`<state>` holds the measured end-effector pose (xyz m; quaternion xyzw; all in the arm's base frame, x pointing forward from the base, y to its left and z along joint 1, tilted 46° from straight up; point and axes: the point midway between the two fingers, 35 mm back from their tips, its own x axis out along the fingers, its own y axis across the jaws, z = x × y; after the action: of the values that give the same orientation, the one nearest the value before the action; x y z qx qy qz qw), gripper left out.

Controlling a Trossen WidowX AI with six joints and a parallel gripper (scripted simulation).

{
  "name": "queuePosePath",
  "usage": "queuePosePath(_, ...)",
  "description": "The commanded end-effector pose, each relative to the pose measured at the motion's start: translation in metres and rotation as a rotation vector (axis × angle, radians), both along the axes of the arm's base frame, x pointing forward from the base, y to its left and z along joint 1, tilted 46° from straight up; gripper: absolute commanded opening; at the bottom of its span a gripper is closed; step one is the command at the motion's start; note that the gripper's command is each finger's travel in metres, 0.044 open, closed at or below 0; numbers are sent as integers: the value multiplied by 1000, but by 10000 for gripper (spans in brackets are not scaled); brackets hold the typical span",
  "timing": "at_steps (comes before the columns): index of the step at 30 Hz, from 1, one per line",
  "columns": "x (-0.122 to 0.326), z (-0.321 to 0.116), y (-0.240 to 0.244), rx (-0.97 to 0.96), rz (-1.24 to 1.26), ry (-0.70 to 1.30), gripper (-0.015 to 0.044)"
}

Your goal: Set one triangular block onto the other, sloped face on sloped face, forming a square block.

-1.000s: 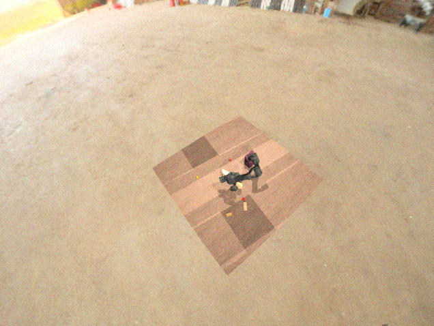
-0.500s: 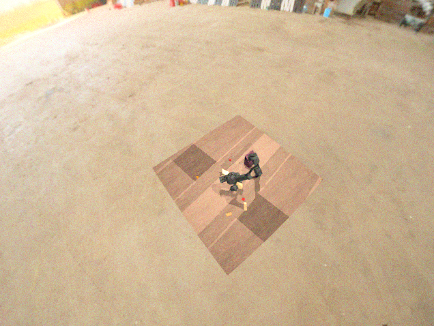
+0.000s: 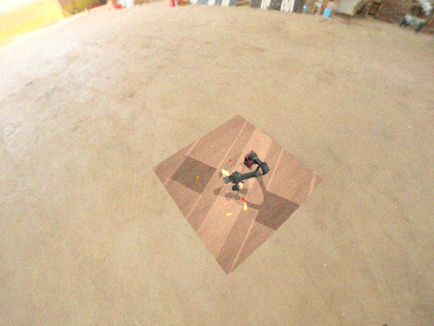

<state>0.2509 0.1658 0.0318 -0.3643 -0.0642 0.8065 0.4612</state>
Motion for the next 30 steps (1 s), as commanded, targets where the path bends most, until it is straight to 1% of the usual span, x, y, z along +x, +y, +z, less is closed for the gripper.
queuePosePath(1, -3, 7, -1, -79, -54, -62, 0)
queuePosePath(30, -37, 46, 12, -618, -398, -491, 0)
